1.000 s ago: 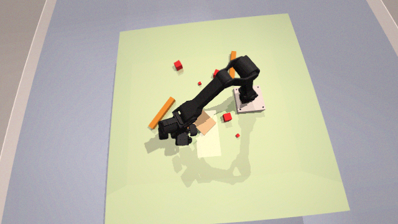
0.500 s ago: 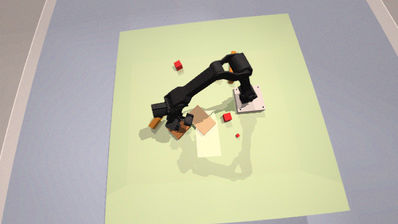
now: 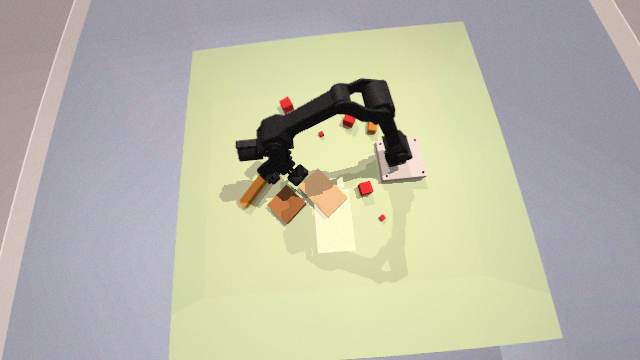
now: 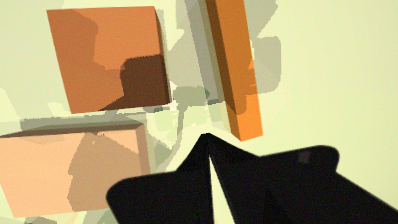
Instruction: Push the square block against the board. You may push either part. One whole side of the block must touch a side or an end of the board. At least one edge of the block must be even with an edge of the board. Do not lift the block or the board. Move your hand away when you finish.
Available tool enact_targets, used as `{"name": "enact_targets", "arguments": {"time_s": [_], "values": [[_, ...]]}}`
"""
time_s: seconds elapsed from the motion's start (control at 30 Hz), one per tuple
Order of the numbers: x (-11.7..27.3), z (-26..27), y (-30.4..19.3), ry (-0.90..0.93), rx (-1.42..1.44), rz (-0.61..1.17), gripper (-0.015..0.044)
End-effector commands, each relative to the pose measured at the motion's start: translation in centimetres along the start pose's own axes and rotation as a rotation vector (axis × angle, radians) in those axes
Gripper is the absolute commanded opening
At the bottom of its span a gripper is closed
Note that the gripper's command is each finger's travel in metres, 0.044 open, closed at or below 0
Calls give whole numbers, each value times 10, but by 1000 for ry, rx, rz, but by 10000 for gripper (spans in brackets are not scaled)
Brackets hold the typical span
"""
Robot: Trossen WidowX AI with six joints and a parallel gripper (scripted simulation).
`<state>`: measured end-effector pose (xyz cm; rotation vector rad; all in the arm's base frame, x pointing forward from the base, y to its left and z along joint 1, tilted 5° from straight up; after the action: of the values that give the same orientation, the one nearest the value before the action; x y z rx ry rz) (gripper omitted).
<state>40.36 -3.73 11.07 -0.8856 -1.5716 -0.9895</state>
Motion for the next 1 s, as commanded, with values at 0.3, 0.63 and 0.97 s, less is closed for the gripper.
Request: {"name": "enact_targets", "arguments": {"time_s": [0.3, 0.63, 0.97], "values": [[9, -32, -34, 4, -253, 129, 0], [-46, -31, -41, 4, -253, 129, 0], [-46, -31, -36, 4, -253, 129, 0]]}}
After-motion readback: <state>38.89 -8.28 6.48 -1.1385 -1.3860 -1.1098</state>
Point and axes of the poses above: the point midway between the two fingers, 35 mm back from their tips, its own x axis back along the fingers, its own z axis across the jaws, y = z × x, the point moved 2 cm from there along x, back along the fingers, and after that the axes turned 15 degrees about -x, right-handed, at the moved point
